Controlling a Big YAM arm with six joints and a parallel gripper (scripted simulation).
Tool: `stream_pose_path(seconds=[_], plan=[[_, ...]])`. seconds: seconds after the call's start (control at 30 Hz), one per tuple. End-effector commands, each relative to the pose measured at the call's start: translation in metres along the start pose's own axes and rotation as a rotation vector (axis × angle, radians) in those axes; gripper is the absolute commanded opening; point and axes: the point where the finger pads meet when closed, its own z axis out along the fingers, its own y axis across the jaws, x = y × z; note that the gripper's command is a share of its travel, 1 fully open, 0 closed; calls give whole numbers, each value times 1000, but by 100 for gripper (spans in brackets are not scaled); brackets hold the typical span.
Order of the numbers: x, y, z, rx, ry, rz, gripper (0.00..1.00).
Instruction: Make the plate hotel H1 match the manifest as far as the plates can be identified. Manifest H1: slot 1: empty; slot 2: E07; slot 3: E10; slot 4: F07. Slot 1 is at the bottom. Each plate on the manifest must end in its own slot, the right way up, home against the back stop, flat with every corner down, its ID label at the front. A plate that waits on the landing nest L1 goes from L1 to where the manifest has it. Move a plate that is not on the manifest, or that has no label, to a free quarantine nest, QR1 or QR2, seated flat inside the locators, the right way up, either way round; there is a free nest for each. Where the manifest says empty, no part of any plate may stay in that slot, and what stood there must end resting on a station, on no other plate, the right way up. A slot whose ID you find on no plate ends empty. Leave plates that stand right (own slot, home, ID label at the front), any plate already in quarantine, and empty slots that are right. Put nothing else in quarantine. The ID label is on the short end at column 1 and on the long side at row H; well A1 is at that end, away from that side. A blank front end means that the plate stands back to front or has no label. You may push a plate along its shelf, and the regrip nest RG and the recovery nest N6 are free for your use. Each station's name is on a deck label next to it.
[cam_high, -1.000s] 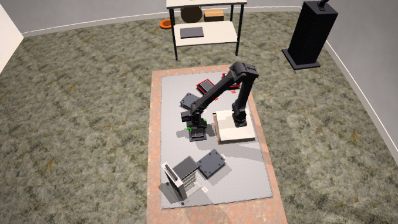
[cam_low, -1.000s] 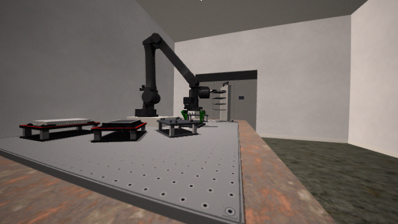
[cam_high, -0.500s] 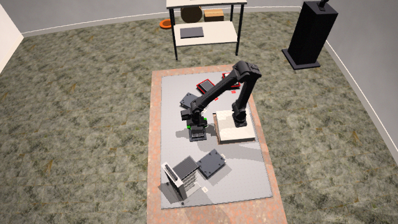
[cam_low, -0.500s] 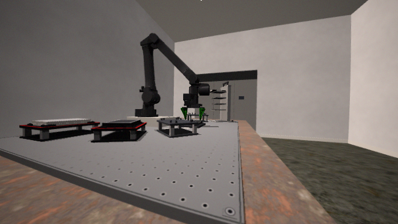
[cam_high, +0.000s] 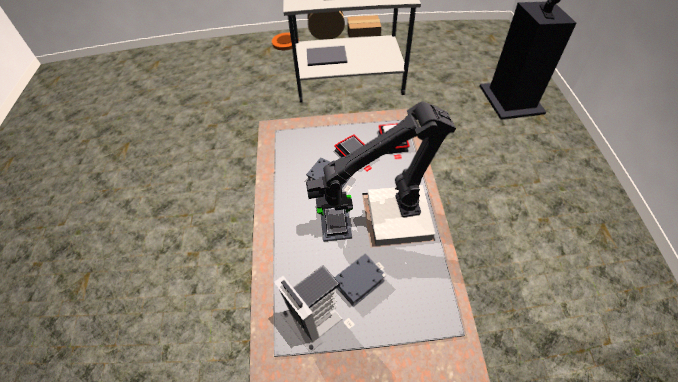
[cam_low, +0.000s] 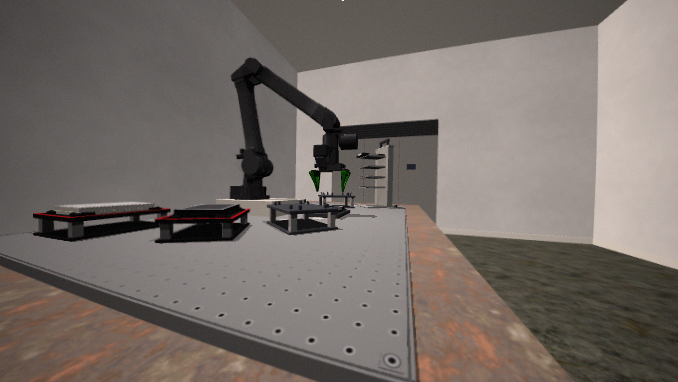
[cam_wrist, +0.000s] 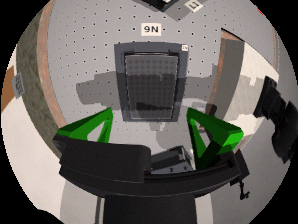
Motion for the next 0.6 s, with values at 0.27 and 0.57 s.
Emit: stream_pose_path(seconds=[0.27, 0.57], plan=[[-3, 12, -12, -24, -2, -213, 100], [-3, 12, -12, -25, -4, -353, 100]])
